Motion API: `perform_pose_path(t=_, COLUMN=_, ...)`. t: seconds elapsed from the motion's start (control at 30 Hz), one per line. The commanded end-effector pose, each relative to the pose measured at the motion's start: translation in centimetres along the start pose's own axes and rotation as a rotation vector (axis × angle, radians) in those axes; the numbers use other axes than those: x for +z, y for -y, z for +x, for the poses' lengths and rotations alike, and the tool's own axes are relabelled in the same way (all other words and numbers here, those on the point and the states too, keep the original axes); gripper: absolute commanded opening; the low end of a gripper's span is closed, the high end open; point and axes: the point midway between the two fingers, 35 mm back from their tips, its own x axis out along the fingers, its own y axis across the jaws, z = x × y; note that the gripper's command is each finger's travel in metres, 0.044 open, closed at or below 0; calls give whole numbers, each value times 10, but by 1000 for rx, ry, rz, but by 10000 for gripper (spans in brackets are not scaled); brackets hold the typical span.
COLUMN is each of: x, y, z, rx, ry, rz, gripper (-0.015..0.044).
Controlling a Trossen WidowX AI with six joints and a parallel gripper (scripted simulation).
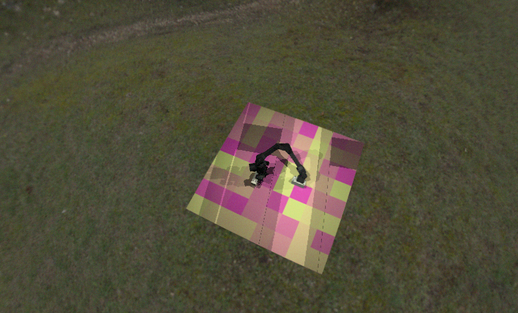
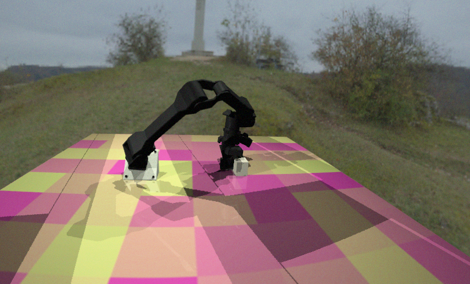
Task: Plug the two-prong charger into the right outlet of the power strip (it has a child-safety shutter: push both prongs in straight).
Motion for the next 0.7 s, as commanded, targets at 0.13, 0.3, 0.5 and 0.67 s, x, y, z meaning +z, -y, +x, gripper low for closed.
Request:
perform_pose_path(t=0.13, x=8, y=2, z=0, rx=3, ry=22, rz=21, gripper=0)
perform_pose_path(t=0.3, x=8, y=2, z=0, rx=3, ry=22, rz=21, gripper=0)
perform_pose_path(t=0.5, x=0, y=0, z=0, rx=0, ry=0, rz=0, gripper=0)
perform_pose_path(t=0.67, x=0, y=0, z=0, rx=0, ry=0, rz=0, gripper=0)
